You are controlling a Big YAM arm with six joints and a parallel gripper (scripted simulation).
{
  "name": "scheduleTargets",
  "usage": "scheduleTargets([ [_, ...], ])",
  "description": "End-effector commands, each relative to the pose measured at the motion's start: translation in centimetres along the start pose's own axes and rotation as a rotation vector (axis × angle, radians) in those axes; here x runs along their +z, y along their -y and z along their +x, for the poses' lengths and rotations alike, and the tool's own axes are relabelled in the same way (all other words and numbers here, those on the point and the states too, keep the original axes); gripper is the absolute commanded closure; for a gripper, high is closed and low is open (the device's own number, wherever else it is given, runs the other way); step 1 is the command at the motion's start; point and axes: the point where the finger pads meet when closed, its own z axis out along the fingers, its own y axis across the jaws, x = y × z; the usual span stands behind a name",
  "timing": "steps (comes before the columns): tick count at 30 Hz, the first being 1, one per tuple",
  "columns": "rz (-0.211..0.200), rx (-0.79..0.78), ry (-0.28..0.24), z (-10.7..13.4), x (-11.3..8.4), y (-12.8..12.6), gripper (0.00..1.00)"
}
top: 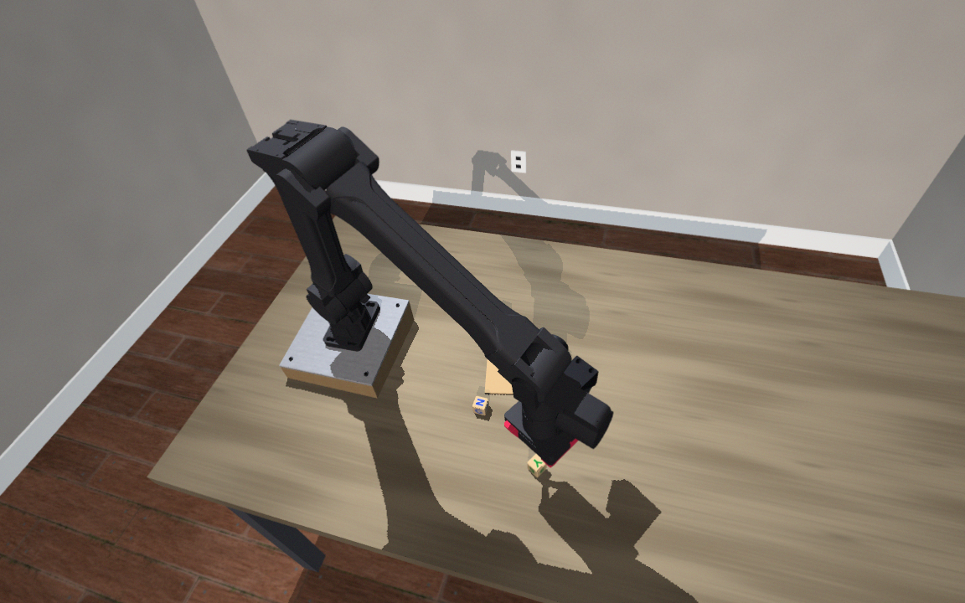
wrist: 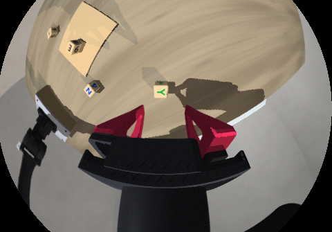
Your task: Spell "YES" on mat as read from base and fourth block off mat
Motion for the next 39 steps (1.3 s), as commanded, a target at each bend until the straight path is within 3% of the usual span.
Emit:
scheduleTargets([
  [1,-0.002,-0.005,0.005,0.2,1.0,0.0,0.41],
  [19,-0.003,-0.004,0.005,0.3,3.6,0.0,0.41],
  [39,0.003,-0.004,0.005,0.3,4.4,0.0,0.41],
])
